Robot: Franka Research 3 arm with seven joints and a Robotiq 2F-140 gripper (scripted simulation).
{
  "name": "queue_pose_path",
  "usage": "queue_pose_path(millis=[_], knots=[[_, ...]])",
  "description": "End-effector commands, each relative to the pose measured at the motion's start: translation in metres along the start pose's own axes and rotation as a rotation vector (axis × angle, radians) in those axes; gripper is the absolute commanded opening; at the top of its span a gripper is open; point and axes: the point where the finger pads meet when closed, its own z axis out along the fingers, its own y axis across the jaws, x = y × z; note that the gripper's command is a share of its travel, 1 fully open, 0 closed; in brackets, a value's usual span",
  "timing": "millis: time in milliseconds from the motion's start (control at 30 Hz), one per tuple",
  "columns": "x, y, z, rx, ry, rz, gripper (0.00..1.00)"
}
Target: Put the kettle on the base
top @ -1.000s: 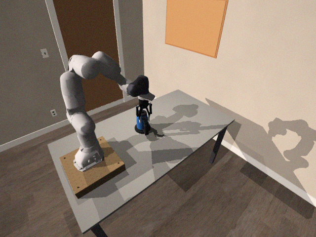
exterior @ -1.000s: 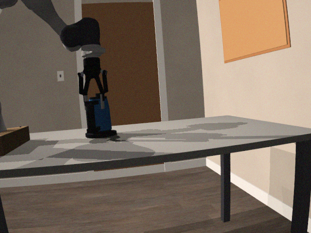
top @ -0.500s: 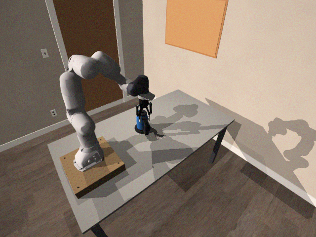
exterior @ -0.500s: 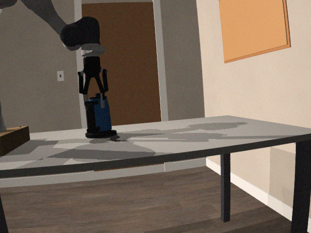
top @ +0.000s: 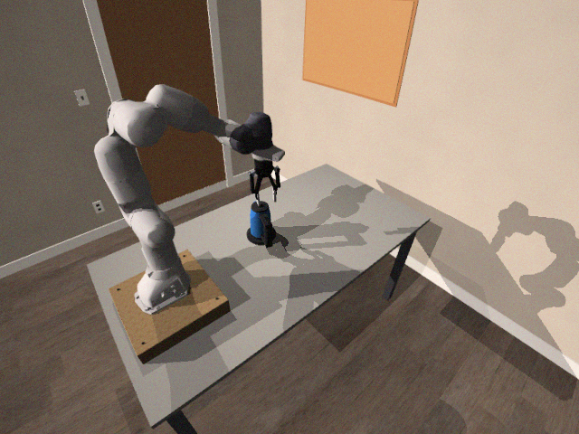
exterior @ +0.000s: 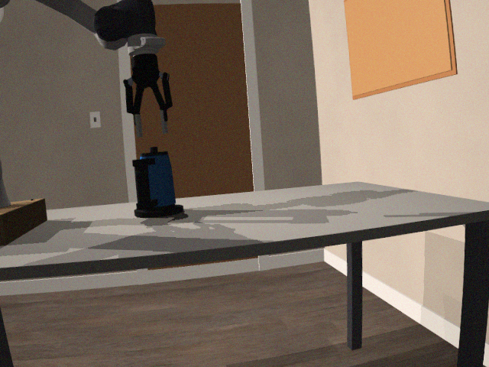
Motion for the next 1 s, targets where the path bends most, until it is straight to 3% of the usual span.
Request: queue_pose_path(millis=[0,133,267,967], knots=[[0.005,0.012,-0.021,-0.045,0.021,0.005,0.47],[0.005,0.011,-0.046,-0.045,0.021,0.005,0.47],[0.005,0.011,-0.057,-0.045,0.021,0.005,0.47],[0.005,0.011,-0.058,-0.045,0.021,0.005,0.47]])
